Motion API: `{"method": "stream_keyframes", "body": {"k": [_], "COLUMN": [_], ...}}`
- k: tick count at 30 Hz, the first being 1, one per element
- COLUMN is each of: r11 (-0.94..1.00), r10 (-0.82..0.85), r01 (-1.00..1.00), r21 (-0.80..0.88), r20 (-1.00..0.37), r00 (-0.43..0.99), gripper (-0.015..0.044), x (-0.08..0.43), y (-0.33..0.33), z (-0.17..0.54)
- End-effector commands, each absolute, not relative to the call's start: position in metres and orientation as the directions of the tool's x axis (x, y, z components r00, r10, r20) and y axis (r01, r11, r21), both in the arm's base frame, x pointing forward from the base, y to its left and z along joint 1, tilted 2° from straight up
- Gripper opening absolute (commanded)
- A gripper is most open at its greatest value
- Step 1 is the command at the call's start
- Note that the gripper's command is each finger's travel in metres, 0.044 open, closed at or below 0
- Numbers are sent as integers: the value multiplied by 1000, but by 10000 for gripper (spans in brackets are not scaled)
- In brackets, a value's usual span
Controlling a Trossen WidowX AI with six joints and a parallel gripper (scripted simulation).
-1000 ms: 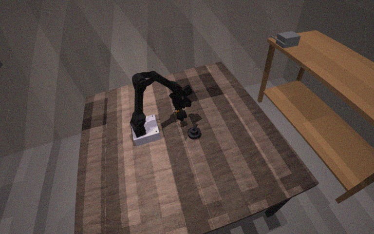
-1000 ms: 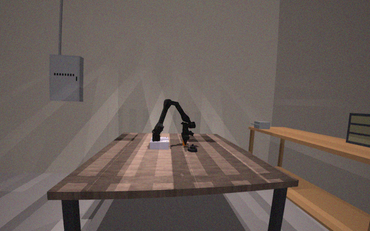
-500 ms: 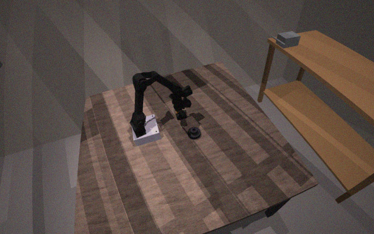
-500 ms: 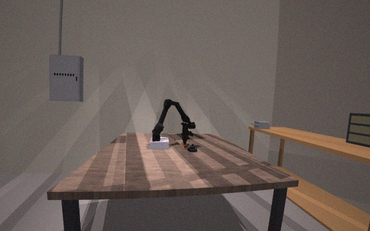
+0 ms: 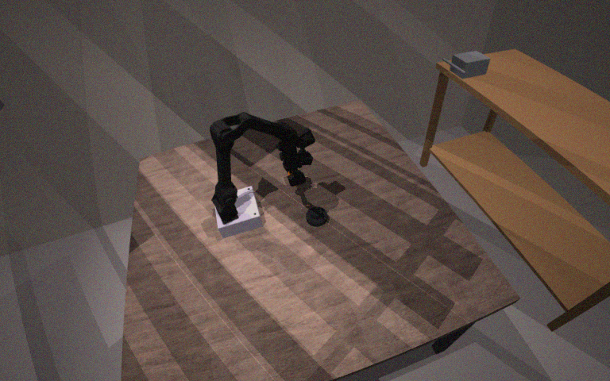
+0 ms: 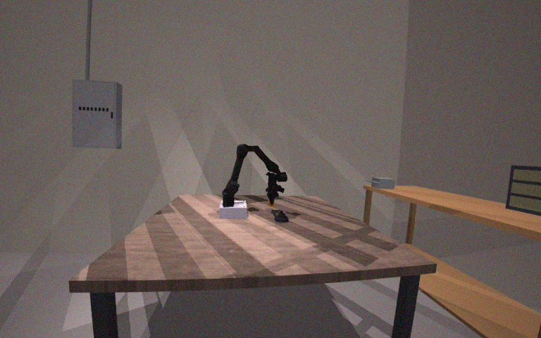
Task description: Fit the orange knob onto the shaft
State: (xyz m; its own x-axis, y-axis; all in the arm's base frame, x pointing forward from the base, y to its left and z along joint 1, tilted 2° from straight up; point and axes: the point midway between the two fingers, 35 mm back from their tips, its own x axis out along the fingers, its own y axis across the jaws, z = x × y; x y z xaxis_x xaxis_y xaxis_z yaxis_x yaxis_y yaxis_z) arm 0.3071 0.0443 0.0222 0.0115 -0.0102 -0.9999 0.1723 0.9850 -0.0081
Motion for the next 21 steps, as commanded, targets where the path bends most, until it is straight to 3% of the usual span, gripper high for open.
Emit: {"method": "stream_keyframes", "body": {"k": [1,11,21], "r11": [984,980,979], "r10": [-10,-21,-20], "r01": [181,199,201], "r21": [-6,-19,-18], "r20": [-1000,-1000,-1000], "r00": [19,8,10], "gripper": [0,0,0], "x": [309,298,302], "y": [45,43,33], "z": [48,113,111]}}
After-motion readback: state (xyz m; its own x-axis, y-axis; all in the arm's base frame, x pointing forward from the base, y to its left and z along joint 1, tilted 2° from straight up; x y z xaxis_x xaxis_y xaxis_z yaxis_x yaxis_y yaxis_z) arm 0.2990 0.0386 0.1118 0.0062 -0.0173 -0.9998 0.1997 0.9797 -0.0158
